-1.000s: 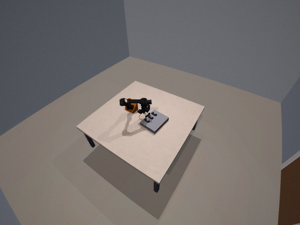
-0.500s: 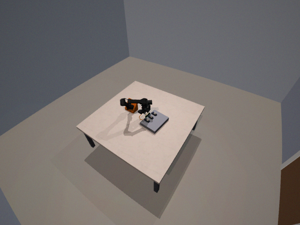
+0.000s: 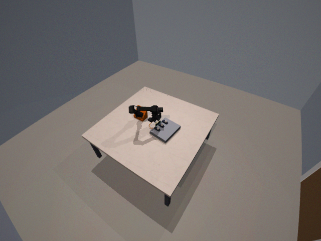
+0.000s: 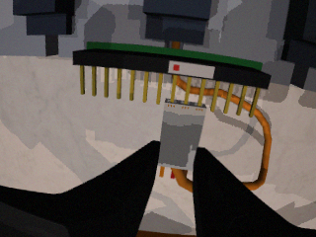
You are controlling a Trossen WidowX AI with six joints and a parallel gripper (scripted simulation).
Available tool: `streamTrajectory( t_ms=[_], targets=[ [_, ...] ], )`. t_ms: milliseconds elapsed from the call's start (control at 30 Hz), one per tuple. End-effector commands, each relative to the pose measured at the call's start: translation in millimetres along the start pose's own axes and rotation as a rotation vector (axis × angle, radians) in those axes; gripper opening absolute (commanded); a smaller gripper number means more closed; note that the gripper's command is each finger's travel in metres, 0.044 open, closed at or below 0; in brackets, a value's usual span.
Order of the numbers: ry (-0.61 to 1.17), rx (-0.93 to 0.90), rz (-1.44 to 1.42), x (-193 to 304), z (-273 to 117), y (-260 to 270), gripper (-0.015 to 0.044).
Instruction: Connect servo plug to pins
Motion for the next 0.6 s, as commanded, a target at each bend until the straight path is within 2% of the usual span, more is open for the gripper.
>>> streamTrajectory(
  t_ms=[0,567],
  targets=[
    [-0.001,0.001,-0.003,-3.2,0.2,0.1,0.0],
    [-0.002,0.001,-0.002,-14.2,0.1,0.3,0.0]
  ],
)
Point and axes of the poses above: the point midway between the two fingers, 35 mm back from their tips, its own z axis out along the fingers, its own y axis across the jaws, x = y × z, the point moved 2 cm from there along -z, back along the fingers, and after that the axes turned 12 degrees about z, right-handed, at the moved point
